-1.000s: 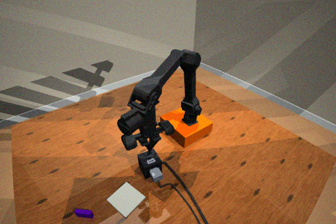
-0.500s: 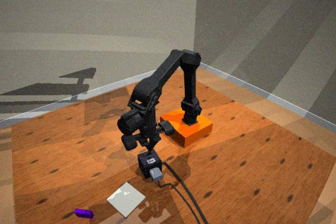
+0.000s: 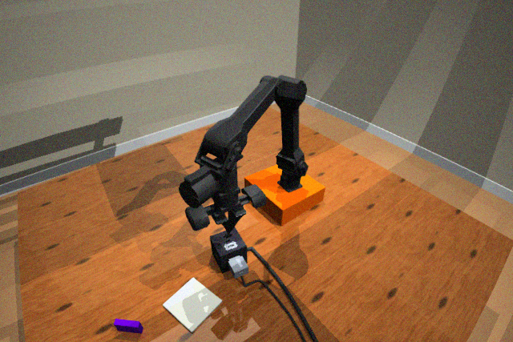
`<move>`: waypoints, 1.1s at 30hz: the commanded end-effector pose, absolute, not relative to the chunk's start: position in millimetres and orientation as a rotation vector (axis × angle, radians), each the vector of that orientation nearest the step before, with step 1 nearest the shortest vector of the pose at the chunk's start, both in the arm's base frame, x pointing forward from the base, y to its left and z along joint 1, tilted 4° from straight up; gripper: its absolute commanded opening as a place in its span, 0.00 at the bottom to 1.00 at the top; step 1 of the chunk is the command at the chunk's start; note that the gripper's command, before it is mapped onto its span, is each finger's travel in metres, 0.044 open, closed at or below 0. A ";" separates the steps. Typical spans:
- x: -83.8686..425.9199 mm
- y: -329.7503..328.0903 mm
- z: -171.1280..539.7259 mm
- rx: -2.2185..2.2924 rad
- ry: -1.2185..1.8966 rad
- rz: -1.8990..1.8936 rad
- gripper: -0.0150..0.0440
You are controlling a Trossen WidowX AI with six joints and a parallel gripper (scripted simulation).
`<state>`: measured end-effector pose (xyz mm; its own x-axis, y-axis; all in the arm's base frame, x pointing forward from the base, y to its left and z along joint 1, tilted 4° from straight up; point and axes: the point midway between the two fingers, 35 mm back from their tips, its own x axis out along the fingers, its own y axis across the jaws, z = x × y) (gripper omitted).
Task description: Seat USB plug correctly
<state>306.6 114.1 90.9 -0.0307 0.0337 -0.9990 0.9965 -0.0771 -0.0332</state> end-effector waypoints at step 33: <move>306.8 117.1 86.8 1.312 1.232 -1.272 0.25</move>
